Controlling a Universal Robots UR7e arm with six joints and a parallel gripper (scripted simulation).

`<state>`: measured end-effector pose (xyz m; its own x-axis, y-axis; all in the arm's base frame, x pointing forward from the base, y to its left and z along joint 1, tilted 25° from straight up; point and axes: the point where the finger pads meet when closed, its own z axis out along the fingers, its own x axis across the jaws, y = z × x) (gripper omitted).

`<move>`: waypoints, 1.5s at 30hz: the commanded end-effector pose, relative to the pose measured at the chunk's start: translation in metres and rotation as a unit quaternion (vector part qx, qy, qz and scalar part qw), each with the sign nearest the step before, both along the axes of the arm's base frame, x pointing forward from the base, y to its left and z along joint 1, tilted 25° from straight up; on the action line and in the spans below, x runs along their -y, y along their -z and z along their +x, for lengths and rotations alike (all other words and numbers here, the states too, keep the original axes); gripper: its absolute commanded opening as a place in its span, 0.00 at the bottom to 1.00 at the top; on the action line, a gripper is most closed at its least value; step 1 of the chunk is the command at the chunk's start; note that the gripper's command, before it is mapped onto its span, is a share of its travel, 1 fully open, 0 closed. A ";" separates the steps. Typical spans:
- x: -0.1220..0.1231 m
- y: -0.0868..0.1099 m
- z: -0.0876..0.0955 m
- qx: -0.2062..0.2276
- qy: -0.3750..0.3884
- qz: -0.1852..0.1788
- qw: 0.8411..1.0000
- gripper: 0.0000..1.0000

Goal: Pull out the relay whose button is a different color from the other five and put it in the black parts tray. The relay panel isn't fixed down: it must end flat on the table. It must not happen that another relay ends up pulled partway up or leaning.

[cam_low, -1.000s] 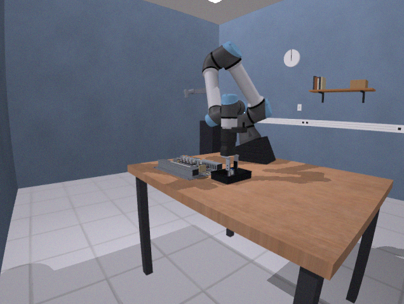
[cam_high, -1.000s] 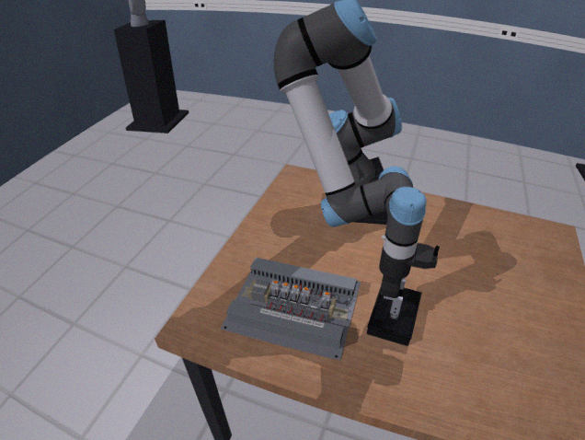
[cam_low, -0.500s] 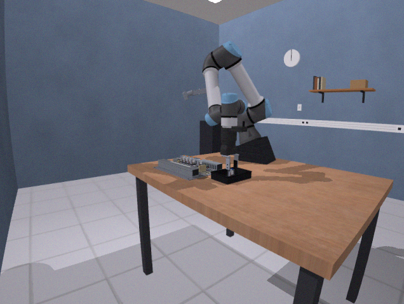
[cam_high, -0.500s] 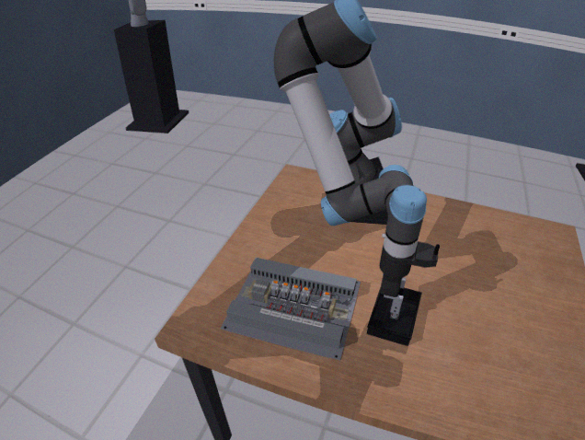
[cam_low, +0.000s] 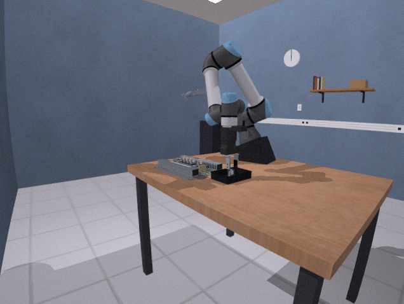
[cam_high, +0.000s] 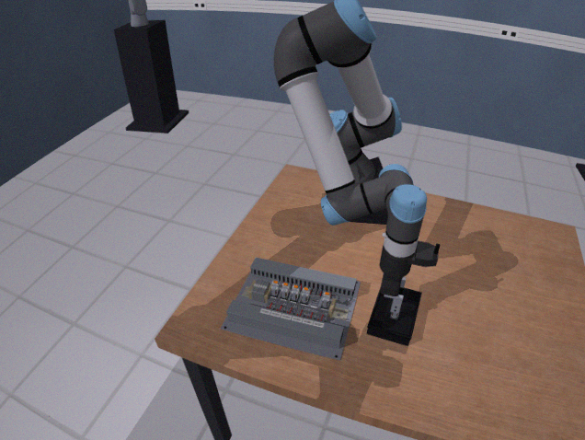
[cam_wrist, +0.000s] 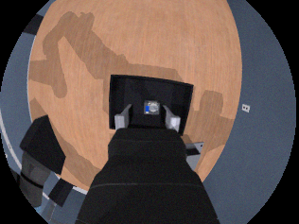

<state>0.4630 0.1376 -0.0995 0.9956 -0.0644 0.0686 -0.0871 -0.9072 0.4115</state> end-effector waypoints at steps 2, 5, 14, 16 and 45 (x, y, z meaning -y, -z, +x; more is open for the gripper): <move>-0.002 -0.003 0.003 0.003 -0.001 0.001 1.000 0.98; -0.002 -0.003 0.003 0.003 -0.001 0.001 1.000 0.98; -0.003 -0.004 0.003 0.003 -0.001 0.001 1.000 0.98; -0.003 -0.004 0.003 0.003 -0.001 0.001 1.000 0.98; -0.036 -0.075 -0.001 0.003 -0.001 0.001 1.000 0.98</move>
